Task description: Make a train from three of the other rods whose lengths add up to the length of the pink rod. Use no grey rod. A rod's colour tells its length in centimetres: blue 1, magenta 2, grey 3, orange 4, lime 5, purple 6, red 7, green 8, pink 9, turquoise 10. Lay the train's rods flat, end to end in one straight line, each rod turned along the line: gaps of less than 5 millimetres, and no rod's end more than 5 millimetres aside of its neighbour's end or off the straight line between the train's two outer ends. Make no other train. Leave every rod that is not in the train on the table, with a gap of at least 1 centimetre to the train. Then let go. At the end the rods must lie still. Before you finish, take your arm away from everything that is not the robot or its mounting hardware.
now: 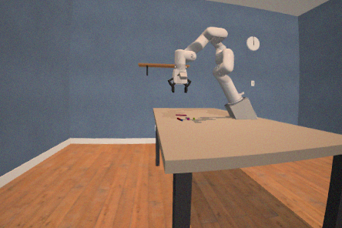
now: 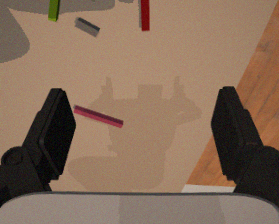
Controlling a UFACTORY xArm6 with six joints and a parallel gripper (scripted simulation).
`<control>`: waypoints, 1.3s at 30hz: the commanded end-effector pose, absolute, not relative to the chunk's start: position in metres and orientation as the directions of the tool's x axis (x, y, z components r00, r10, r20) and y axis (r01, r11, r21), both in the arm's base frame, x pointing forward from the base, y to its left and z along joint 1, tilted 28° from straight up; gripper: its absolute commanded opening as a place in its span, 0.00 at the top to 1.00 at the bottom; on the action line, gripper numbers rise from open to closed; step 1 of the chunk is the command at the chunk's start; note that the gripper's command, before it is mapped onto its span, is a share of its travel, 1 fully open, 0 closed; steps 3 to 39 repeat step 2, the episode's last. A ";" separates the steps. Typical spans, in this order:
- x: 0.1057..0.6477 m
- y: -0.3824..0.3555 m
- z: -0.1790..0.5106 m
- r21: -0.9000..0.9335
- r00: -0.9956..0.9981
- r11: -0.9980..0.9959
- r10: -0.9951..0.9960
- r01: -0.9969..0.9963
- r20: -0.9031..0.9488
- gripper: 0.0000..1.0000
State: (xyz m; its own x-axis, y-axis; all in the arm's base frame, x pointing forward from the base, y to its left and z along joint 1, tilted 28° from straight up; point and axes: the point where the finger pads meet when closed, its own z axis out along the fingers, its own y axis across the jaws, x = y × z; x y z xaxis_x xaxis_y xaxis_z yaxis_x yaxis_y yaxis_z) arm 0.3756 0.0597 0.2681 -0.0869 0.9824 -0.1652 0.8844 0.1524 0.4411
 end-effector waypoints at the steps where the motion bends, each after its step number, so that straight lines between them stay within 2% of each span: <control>1: 0.376 0.060 0.270 0.444 -0.087 0.152 0.983 0.883 -0.165 0.00; 39: 0.376 0.060 0.270 0.444 -0.087 0.152 0.983 0.883 -0.165 0.00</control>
